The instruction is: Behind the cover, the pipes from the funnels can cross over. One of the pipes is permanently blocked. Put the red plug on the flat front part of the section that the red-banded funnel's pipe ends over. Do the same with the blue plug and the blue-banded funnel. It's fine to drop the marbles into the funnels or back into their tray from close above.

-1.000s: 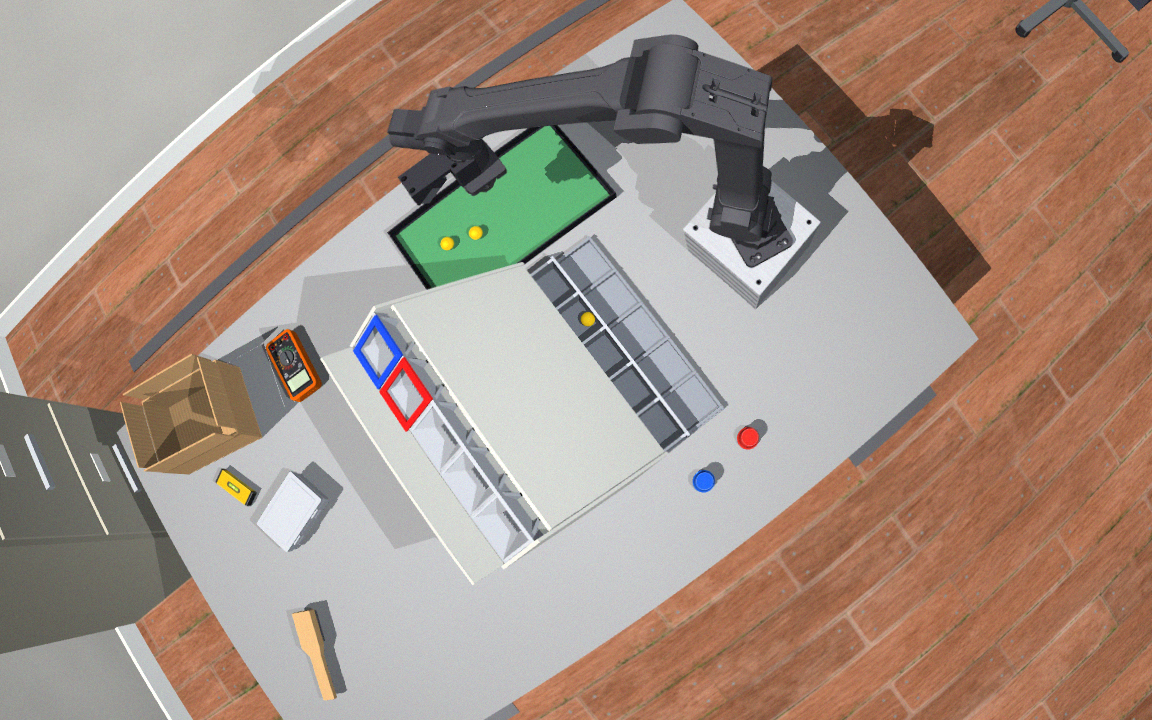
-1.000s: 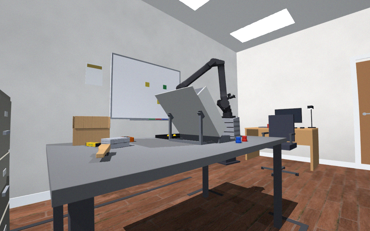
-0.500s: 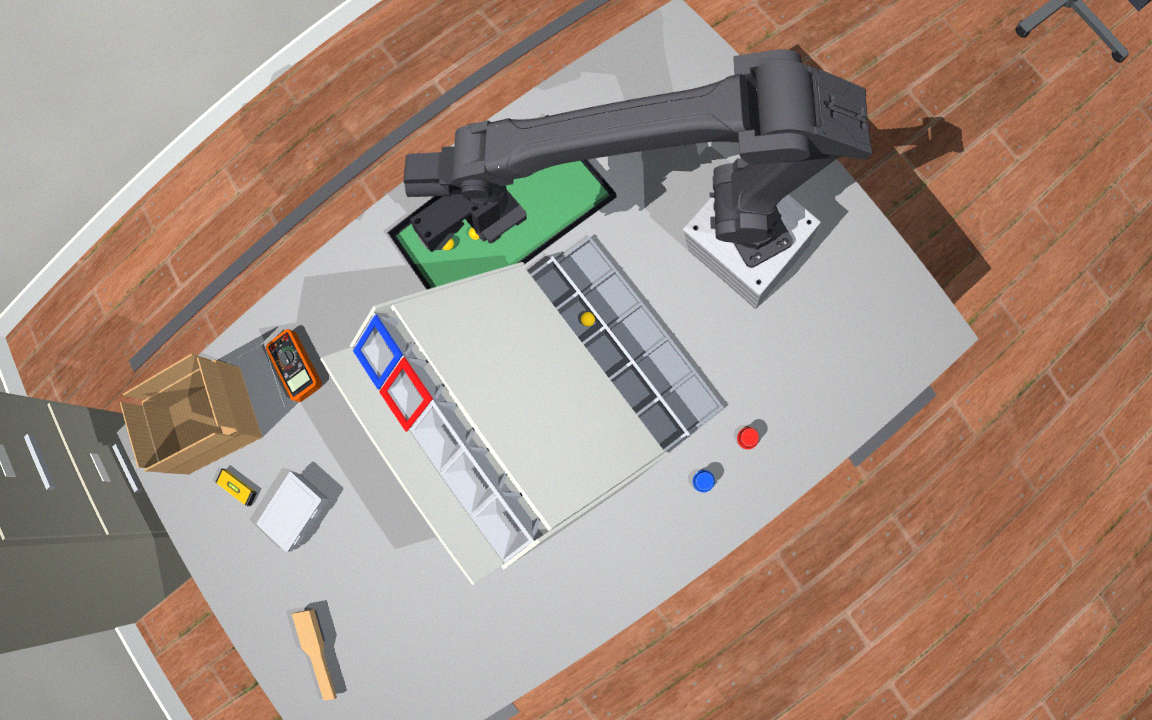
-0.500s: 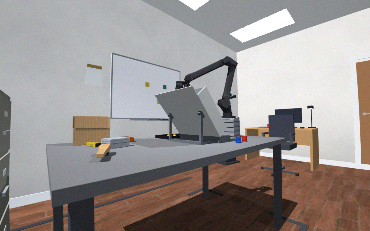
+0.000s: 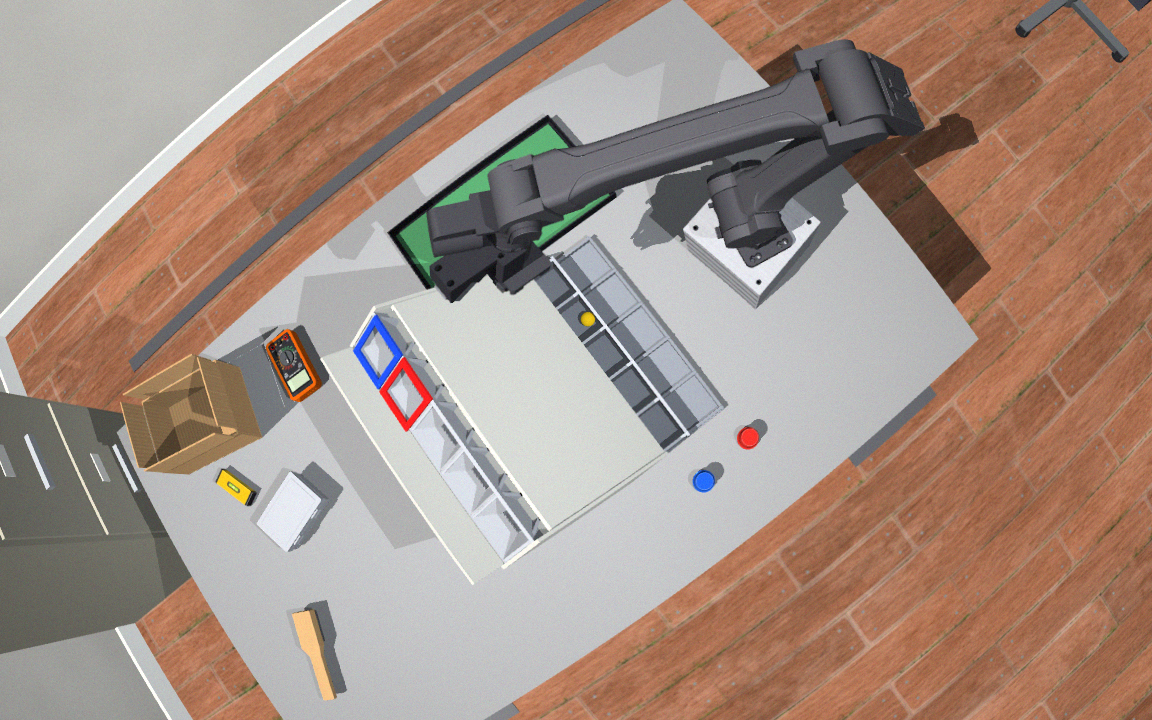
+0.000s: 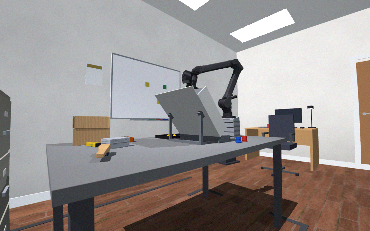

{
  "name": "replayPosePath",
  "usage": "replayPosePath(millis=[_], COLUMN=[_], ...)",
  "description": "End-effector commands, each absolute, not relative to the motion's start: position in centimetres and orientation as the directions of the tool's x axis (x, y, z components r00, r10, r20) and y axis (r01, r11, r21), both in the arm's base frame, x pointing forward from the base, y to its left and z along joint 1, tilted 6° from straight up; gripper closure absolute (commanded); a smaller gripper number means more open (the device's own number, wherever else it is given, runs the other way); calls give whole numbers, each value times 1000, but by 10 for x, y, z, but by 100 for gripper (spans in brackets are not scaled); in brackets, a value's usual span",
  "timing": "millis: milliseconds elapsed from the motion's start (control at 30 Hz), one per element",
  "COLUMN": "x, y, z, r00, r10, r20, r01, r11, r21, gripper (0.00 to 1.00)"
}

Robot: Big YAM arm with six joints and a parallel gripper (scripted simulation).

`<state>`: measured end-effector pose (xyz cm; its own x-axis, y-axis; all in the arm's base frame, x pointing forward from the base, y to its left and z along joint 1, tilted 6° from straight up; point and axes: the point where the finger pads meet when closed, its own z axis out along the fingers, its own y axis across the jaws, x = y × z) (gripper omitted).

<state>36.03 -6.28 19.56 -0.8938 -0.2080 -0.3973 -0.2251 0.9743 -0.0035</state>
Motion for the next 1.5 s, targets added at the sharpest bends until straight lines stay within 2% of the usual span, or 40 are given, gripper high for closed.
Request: replayPosePath(millis=[0, 400, 1467], x=[364, 370, 371], y=[-43, 42, 55], z=[213, 270, 279], r00=[-891, -843, -835], r10=[-158, -135, -126], r20=[-425, -521, -535], r01=[-180, -167, -162], r11=[984, 986, 986], r21=[12, 14, 21], gripper=[100, 100, 100])
